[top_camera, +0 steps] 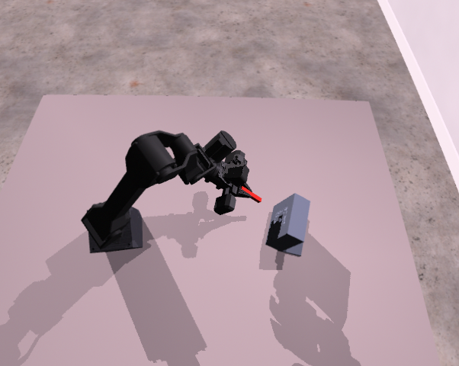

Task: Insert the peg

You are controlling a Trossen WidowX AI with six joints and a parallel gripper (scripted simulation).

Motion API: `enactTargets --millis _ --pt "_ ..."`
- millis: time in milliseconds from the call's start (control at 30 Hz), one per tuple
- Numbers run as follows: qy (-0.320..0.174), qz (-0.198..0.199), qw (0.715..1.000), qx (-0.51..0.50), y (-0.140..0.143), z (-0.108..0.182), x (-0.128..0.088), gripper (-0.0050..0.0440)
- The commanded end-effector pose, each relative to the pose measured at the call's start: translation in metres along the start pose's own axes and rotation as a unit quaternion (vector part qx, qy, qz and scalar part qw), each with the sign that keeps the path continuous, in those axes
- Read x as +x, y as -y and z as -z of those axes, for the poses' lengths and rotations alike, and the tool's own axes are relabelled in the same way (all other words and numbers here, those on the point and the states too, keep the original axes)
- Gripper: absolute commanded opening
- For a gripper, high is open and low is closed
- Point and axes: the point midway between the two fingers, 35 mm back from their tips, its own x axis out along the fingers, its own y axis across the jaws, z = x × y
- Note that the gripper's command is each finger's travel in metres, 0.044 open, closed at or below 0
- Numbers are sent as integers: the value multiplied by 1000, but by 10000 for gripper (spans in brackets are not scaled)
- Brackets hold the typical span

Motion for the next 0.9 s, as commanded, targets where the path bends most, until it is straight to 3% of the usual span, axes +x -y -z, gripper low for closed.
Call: enactTargets --millis 0,867 --pt "13 2 1000 -1 1 -2 -3 0" --pt "63 13 998 -2 10 -4 -14 0"
